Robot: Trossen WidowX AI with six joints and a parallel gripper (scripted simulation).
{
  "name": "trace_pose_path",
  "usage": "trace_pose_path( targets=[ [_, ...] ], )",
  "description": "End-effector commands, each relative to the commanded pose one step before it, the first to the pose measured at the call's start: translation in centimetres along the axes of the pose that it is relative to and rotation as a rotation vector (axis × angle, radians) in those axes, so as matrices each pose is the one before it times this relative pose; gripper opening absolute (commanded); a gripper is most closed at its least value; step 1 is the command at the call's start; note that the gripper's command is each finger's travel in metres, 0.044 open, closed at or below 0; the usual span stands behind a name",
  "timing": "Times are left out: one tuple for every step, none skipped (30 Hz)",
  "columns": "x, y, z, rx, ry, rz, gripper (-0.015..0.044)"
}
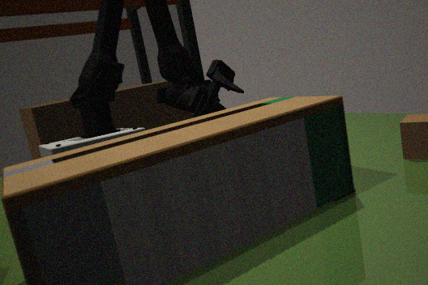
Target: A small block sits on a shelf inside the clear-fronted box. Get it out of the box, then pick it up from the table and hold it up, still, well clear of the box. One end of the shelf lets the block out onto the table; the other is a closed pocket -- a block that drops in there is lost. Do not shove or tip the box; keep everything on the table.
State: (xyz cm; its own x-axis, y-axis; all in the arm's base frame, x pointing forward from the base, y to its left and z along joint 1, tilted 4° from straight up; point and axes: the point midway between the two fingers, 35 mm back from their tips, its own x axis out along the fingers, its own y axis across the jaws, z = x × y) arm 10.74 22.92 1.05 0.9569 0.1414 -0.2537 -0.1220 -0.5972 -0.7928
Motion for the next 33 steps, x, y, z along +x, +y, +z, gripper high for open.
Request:
trace_pose_path(
  targets=[
    [0.059, -0.003, 0.006, 0.0013, 0.00081, 0.00480, 0.0400],
    [0.178, -0.012, 0.016, 0.0040, 0.00239, 0.01437, 0.0400],
    [0.295, -0.026, 0.022, 0.0069, 0.00386, 0.02383, 0.0400],
    [0.411, -0.050, 0.023, 0.0101, 0.00514, 0.03313, 0.0400],
    [0.523, -0.090, 0.016, 0.0137, 0.00614, 0.04218, 0.0400],
    [0.629, -0.150, -0.002, 0.0179, 0.00675, 0.05081, 0.0400],
    [0.679, -0.218, -0.029, 0.0211, 0.00648, 0.05528, 0.0400],
    [0.659, -0.276, -0.057, 0.0225, 0.00540, 0.05439, 0.0400],
    [0.635, -0.332, -0.085, 0.0238, 0.00428, 0.05337, 0.0400],
    [0.606, -0.387, -0.112, 0.0251, 0.00311, 0.05231, 0.0400],
    [0.601, -0.472, -0.152, 0.0279, 0.00218, 0.05340, 0.0400],
    [0.570, -0.597, -0.216, 0.0317, 0.00200, 0.05159, 0.0400],
    [0.525, -0.699, -0.272, 0.0344, 0.00158, 0.04914, 0.0400],
    [0.481, -0.793, -0.329, 0.0374, 0.00130, 0.04675, 0.0400],
    [0.439, -0.912, -0.405, 0.0416, 0.00184, 0.04355, 0.0400],
    [0.384, -0.962, -0.434, 0.0425, 0.00075, 0.04201, 0.0400],
    [0.313, -0.985, -0.472, 0.0419, 0.00161, 0.03604, 0.0400],
    [0.220, -0.861, -0.421, 0.0357, 0.00141, 0.02807, 0.0400],
    [0.146, -0.693, -0.338, 0.0282, 0.00071, 0.02139, 0.0400],
    [0.107, -0.497, -0.269, 0.0184, 0.00147, 0.01565, 0.0400],
    [0.079, -0.439, -0.220, 0.0100, -0.00738, 0.00397, 0.0400],
    [0.172, -0.779, -0.462, 0.0145, -0.01002, 0.01017, 0.0400],
    [0.456, -0.452, -0.819, -0.0139, 0.01949, 0.04370, 0.0400],
    [0.431, -0.424, -0.875, -0.0138, 0.01840, 0.04687, 0.0400],
    [0.385, -0.397, -0.903, -0.0124, 0.01566, 0.04786, 0.0400],
    [0.339, -0.367, -0.928, -0.0110, 0.01282, 0.04868, 0.0400],
    [0.292, -0.335, -0.950, -0.0097, 0.00990, 0.04932, 0.0400],
    [0.245, -0.300, -0.969, -0.0084, 0.00692, 0.04978, 0.0400],
    [0.197, -0.263, -0.985, -0.0072, 0.00389, 0.05005, 0.0400],
    [0.149, -0.224, -0.997, -0.0060, 0.00082, 0.05014, 0.0400],
    [0.108, -0.157, -0.987, -0.0055, -0.00111, 0.05067, 0.0400],
    [0.063, -0.120, -1.041, -0.0046, -0.00449, 0.05301, 0.0400],
    [0.012, -0.074, -1.042, -0.0034, -0.00791, 0.05261, 0.0400]
  ],
)
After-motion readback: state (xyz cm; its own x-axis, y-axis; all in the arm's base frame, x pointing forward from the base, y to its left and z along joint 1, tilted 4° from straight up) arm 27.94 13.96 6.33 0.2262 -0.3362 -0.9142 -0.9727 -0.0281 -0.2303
